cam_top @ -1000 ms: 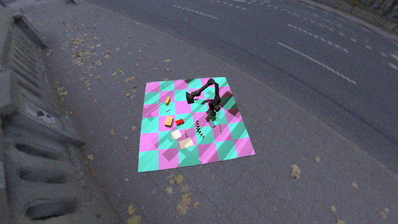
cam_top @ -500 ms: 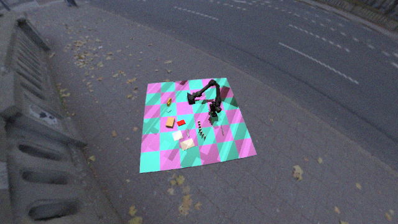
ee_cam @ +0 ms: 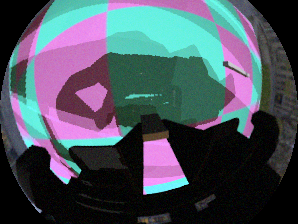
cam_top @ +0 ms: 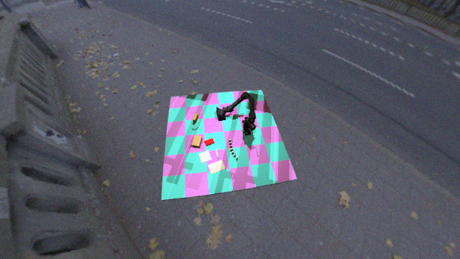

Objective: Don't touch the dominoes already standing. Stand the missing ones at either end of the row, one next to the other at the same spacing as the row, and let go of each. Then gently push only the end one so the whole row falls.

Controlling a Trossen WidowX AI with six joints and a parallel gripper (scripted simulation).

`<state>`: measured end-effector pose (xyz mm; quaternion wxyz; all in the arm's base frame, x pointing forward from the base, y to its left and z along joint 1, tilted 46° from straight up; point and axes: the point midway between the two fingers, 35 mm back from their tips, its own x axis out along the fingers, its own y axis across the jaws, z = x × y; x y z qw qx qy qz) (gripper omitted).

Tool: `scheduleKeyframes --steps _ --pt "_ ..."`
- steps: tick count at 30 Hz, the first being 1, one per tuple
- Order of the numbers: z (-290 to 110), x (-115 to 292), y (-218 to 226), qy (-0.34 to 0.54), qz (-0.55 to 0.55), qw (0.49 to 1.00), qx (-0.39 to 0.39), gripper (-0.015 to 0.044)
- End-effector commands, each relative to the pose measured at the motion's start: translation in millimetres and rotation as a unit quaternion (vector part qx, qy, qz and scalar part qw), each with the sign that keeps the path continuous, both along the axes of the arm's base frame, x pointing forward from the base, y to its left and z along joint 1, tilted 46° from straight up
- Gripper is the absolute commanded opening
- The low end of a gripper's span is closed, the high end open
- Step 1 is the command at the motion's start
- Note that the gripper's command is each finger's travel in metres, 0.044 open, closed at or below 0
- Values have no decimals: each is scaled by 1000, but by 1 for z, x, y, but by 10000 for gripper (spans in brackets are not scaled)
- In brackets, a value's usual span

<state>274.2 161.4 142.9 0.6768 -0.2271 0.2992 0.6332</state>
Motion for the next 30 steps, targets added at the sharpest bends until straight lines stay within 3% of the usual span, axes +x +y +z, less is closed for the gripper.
scheduleKeyframes --steps 1,15,23,26,30 --pt "6 7 -7 -14 -17 1000 -7 107" --pt "90 -3 -95 9 -34 999 -1 107" --pt "89 -2 -98 18 -42 999 0 107" --pt "63 16 -125 132 -151 980 -2 107" --pt "20 34 -169 300 -310 902 -1 107"
